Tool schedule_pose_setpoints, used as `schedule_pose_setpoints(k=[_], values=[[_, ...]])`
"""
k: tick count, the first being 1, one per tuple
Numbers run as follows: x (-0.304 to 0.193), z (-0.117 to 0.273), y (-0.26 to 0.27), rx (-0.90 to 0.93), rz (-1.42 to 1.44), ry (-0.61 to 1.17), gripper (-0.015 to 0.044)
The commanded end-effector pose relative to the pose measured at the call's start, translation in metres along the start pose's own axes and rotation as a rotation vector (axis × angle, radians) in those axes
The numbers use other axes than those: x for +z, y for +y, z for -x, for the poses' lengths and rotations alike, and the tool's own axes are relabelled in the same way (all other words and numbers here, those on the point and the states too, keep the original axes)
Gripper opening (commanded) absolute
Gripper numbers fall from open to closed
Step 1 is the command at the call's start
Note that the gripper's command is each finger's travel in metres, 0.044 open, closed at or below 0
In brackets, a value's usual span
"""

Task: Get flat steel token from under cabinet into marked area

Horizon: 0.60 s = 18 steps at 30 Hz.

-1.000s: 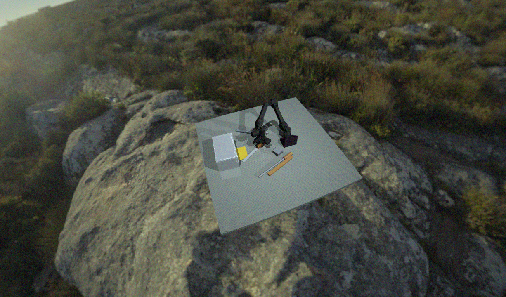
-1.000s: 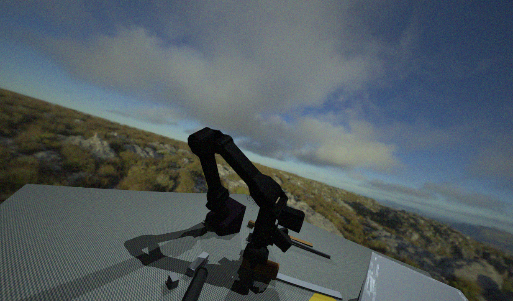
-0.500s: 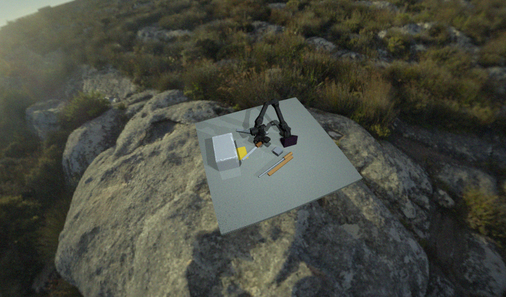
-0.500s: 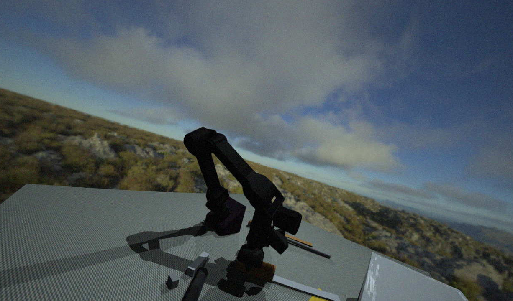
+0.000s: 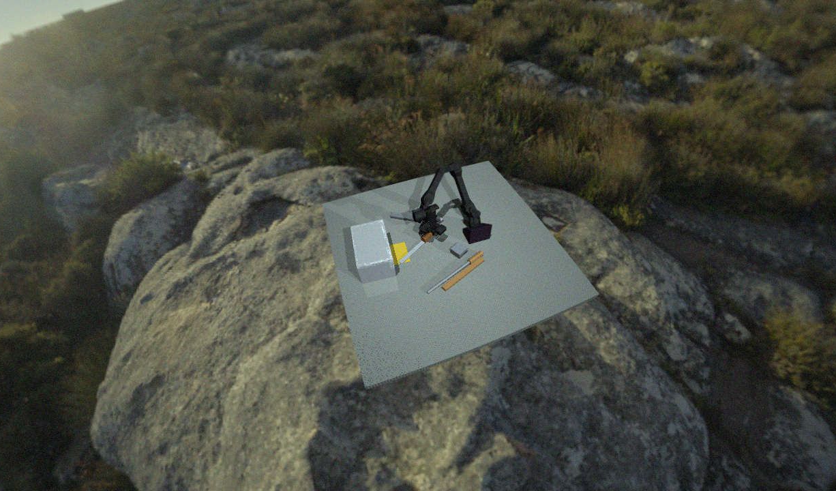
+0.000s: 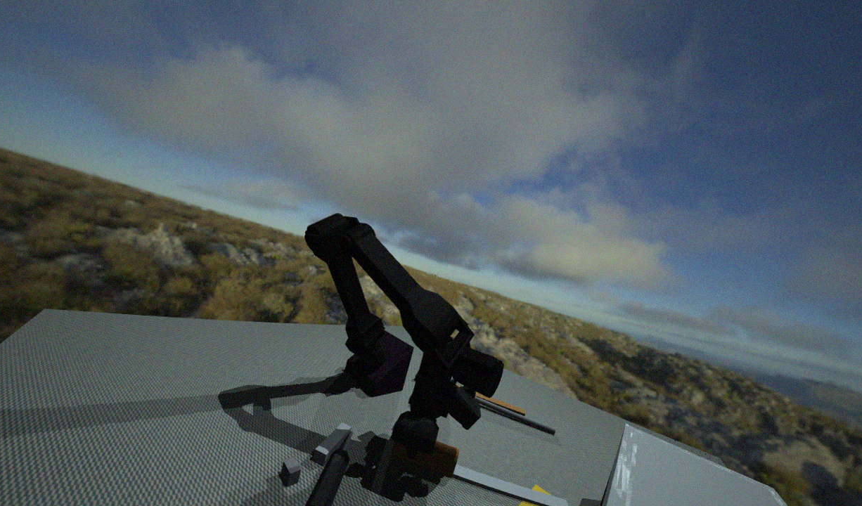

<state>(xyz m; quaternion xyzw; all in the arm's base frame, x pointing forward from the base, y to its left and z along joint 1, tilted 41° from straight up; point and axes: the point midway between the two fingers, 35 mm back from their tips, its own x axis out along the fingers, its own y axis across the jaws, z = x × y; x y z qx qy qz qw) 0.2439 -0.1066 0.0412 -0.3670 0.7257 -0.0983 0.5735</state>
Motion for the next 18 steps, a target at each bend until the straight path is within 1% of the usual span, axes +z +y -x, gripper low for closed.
schedule_pose_setpoints(k=[1,18], values=[[-0.004,0.001,-0.007,-0.005,-0.006,-0.002,0.0000],[-0.014,0.001,-0.019,-0.006,-0.006,-0.001,0.0000]])
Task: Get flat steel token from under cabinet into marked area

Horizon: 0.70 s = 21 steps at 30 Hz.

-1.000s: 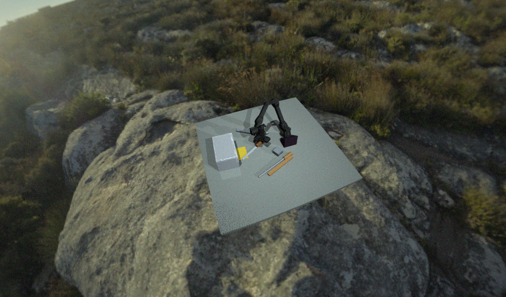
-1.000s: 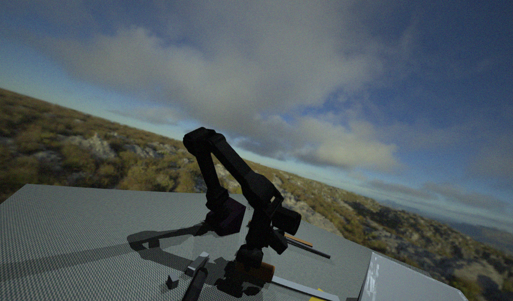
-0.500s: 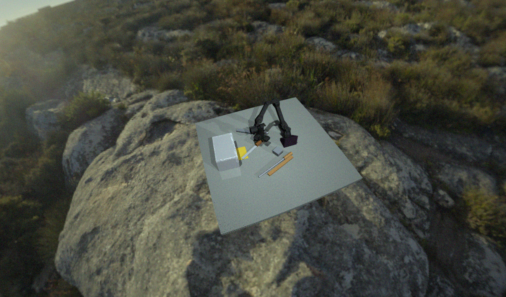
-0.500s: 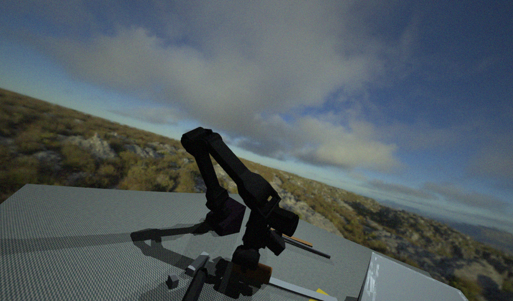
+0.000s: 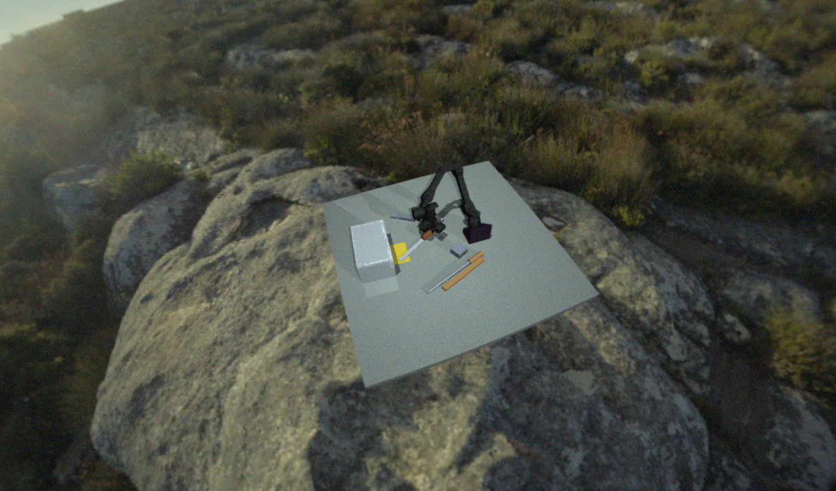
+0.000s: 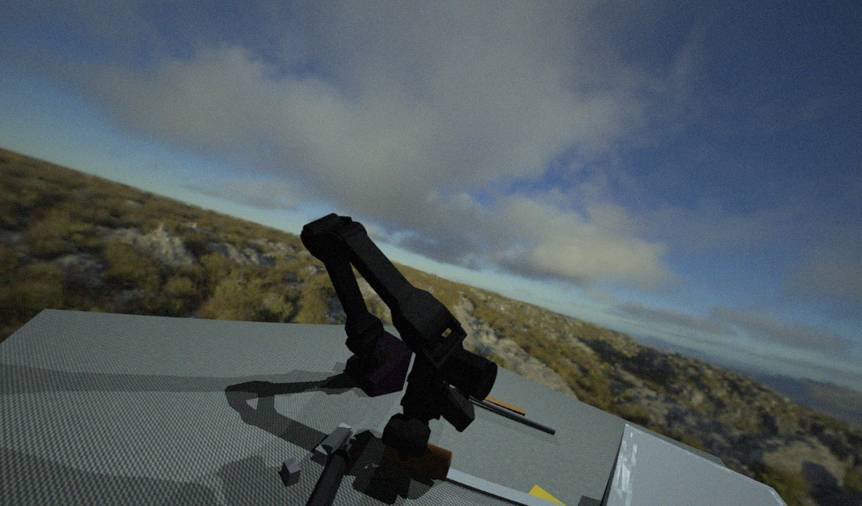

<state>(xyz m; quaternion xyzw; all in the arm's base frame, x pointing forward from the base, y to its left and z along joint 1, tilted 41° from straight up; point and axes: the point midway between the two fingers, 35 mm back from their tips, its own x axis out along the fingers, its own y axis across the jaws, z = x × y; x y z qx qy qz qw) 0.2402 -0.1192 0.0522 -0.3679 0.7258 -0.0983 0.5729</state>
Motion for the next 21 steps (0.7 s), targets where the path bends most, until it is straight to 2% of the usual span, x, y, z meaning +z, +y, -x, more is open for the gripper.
schedule_pose_setpoints(k=[1,21], values=[[-0.004,0.001,-0.007,-0.005,-0.007,-0.002,0.0000],[-0.019,0.001,-0.028,-0.006,-0.007,-0.001,0.0000]])
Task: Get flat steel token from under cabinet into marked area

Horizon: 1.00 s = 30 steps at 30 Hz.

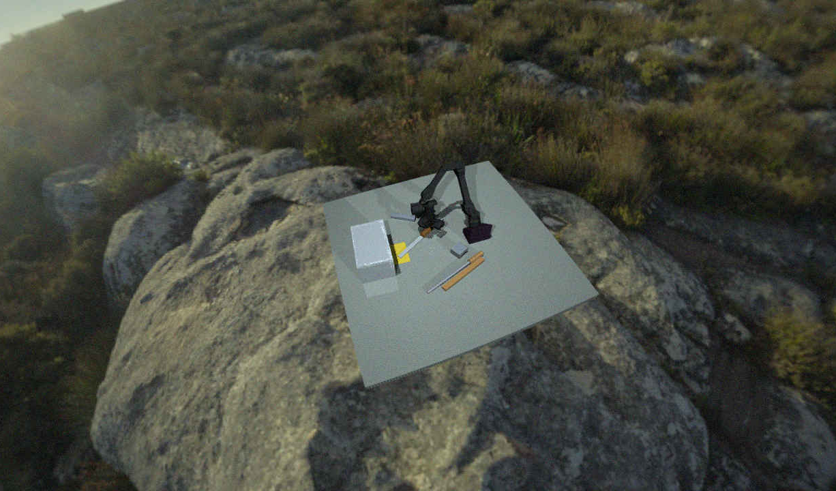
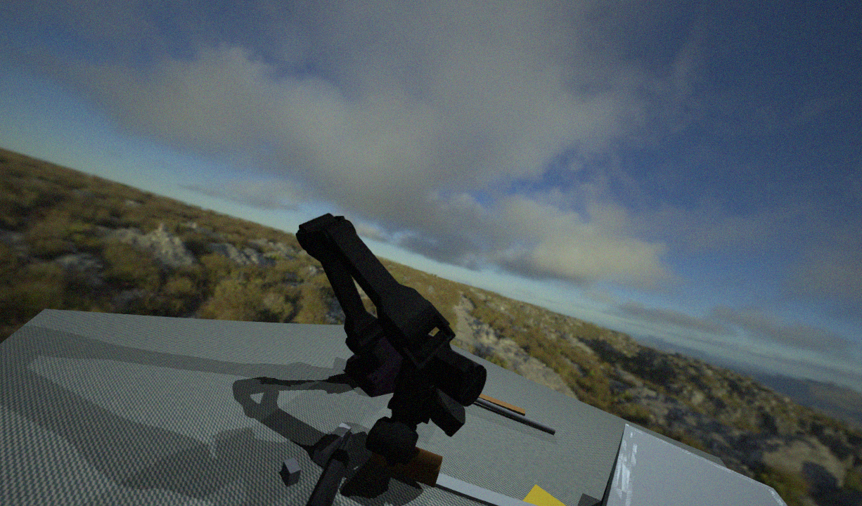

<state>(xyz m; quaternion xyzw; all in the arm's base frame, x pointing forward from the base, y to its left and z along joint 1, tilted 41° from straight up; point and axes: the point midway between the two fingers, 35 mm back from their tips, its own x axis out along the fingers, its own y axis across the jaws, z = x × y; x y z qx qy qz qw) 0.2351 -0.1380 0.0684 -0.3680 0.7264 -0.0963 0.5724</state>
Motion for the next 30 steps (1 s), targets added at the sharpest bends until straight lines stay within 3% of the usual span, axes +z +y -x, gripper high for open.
schedule_pose_setpoints(k=[1,30], values=[[-0.004,0.001,-0.009,-0.008,-0.011,-0.001,0.0000],[-0.026,0.002,-0.038,-0.011,-0.011,0.000,0.0000]])
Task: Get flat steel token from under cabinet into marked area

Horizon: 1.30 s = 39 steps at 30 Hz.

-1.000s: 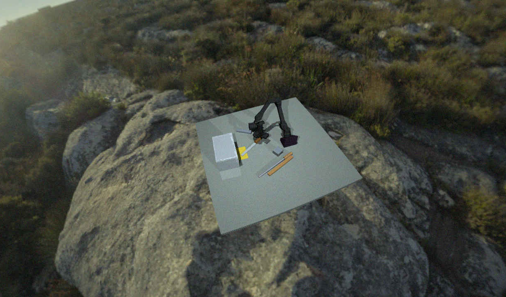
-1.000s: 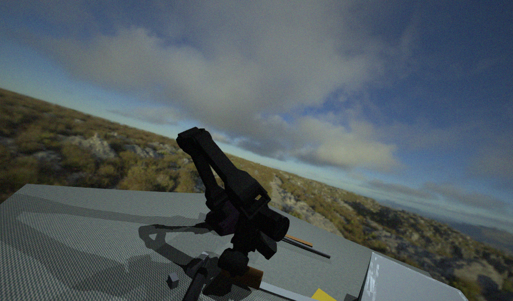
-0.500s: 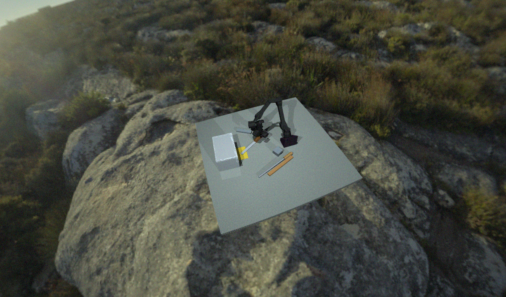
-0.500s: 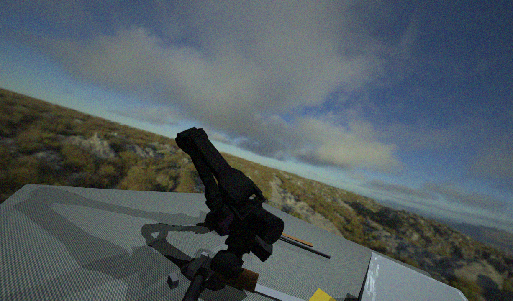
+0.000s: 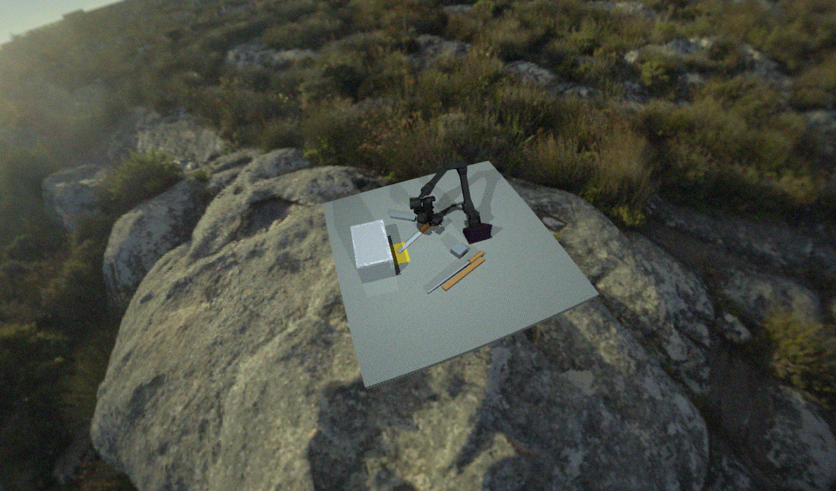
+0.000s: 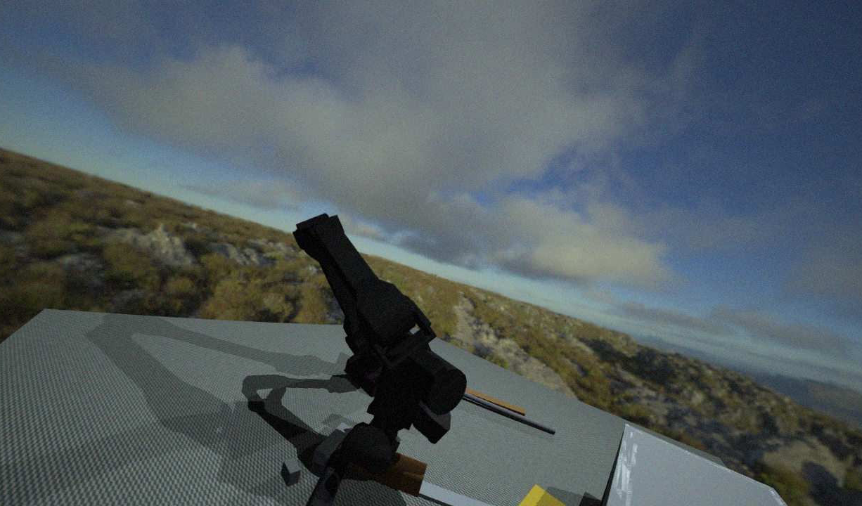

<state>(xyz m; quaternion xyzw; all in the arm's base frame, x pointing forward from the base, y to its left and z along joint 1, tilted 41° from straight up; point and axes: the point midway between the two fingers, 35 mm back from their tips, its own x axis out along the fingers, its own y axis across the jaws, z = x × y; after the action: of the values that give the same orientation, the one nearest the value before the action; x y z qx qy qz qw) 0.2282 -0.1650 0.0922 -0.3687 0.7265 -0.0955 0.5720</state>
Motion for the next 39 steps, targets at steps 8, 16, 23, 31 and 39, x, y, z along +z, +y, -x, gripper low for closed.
schedule_pose_setpoints(k=[8,16,23,31,39], values=[[-0.009,0.002,-0.014,-0.012,-0.013,0.000,0.0000],[-0.011,0.002,-0.017,-0.012,-0.014,0.000,0.0000],[-0.016,0.002,-0.024,-0.012,-0.014,0.000,0.0000],[-0.021,0.002,-0.032,-0.013,-0.014,0.001,0.0000],[-0.027,0.003,-0.040,-0.014,-0.014,0.001,0.0000]])
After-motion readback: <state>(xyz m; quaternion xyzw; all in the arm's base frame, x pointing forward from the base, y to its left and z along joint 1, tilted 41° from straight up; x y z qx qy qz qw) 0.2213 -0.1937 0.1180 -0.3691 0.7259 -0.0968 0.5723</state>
